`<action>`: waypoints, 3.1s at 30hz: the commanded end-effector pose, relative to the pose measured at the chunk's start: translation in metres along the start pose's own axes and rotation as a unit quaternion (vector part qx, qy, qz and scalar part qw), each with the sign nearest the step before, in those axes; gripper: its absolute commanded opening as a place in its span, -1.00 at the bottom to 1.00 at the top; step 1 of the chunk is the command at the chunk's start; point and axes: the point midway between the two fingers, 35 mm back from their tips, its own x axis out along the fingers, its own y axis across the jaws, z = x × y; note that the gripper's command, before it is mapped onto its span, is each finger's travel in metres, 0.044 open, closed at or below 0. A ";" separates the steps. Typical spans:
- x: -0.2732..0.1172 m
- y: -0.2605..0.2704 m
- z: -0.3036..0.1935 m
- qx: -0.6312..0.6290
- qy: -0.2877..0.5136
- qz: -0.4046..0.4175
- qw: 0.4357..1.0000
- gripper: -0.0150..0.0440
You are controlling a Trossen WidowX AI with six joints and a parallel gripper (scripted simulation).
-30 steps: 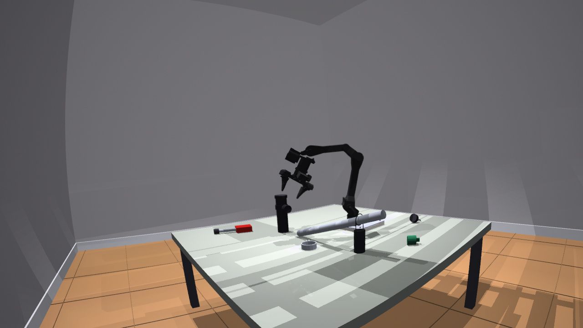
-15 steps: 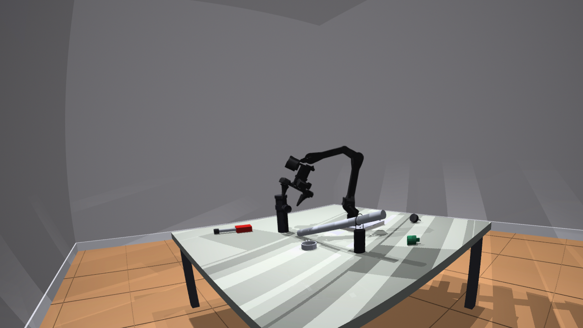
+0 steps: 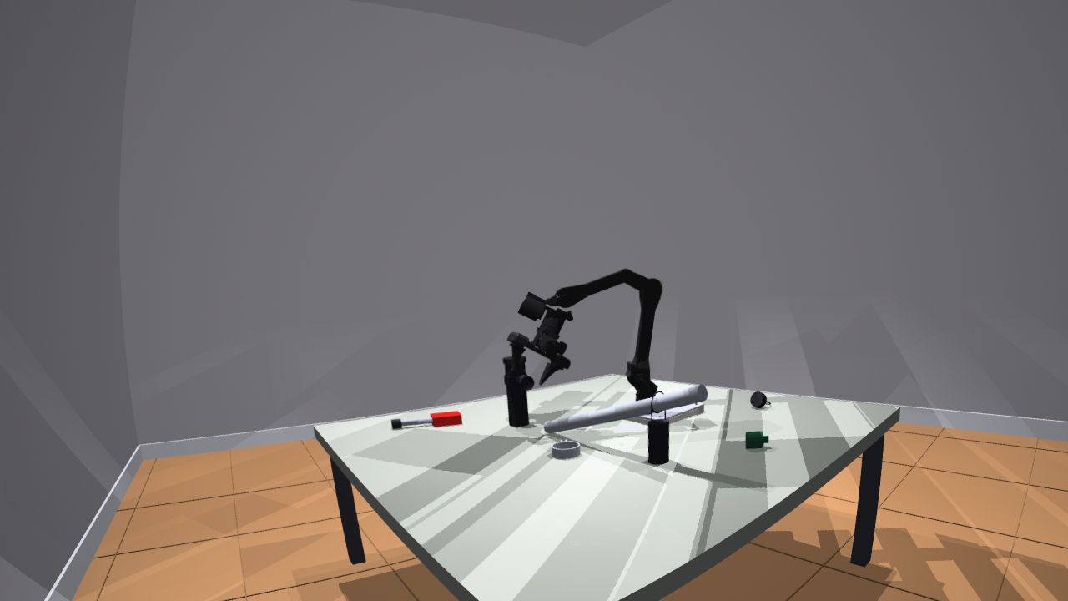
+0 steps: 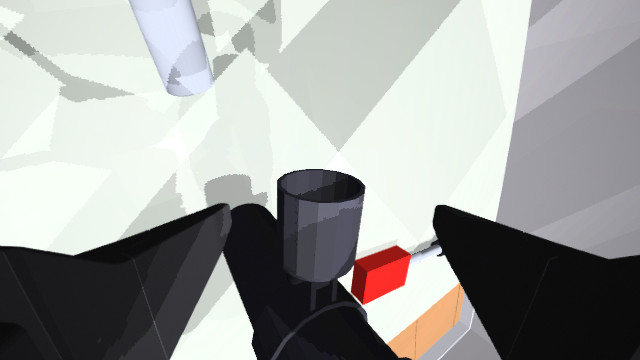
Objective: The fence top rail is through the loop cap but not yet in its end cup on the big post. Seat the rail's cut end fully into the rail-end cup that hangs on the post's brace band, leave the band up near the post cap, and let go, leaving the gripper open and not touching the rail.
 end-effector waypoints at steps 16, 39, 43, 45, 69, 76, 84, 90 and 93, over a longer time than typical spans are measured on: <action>0.036 0.007 0.001 0.004 -0.002 0.010 1.000 1.00; 0.045 0.008 0.002 0.004 -0.002 0.010 1.000 0.47; 0.045 0.008 0.002 0.004 -0.002 0.010 1.000 0.11; 0.045 0.008 0.002 0.004 -0.002 0.010 1.000 -0.07; 0.040 0.016 0.001 -0.040 -0.027 0.010 0.999 -0.49; 0.039 0.018 0.001 -0.052 -0.034 0.010 0.998 -0.49; 0.037 0.021 0.001 -0.067 -0.043 0.010 0.997 -0.49; 0.036 0.022 0.000 -0.075 -0.048 0.010 0.996 -0.49; 0.035 0.024 0.000 -0.085 -0.054 0.010 0.995 -0.49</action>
